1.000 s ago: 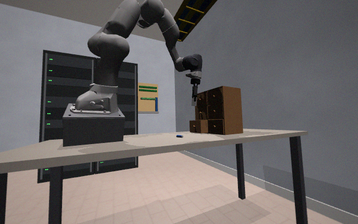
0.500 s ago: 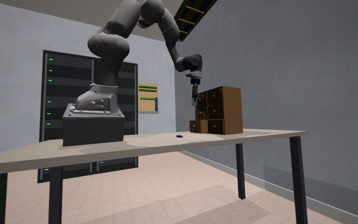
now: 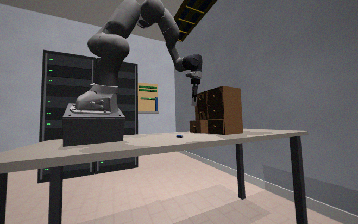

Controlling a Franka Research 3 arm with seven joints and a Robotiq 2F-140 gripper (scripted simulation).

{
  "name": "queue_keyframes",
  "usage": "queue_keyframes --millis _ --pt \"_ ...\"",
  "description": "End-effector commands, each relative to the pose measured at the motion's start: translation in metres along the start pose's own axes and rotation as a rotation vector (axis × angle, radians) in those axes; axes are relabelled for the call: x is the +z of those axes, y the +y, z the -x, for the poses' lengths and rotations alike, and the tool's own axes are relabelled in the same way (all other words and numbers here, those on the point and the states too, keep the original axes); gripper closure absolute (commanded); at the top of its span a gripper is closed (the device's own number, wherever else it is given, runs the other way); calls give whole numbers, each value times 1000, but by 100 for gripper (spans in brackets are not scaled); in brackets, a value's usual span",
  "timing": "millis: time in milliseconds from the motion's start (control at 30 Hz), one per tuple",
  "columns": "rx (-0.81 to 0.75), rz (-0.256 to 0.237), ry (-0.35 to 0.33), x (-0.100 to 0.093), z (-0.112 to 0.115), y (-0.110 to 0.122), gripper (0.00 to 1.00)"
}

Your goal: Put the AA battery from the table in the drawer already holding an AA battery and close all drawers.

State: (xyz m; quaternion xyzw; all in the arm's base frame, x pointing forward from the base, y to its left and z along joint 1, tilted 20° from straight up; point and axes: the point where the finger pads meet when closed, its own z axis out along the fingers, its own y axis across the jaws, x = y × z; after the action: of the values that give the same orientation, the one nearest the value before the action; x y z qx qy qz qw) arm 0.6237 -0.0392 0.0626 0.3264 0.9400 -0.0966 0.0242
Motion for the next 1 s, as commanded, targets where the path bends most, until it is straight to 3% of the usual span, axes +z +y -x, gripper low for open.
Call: queue_keyframes --millis 0,467,967 --pt "5 3 -3 0 1 1 0" --pt "-27 -6 -6 -6 -4 -1 0" --pt "-342 -91 -41 -61 -59 -24 0"
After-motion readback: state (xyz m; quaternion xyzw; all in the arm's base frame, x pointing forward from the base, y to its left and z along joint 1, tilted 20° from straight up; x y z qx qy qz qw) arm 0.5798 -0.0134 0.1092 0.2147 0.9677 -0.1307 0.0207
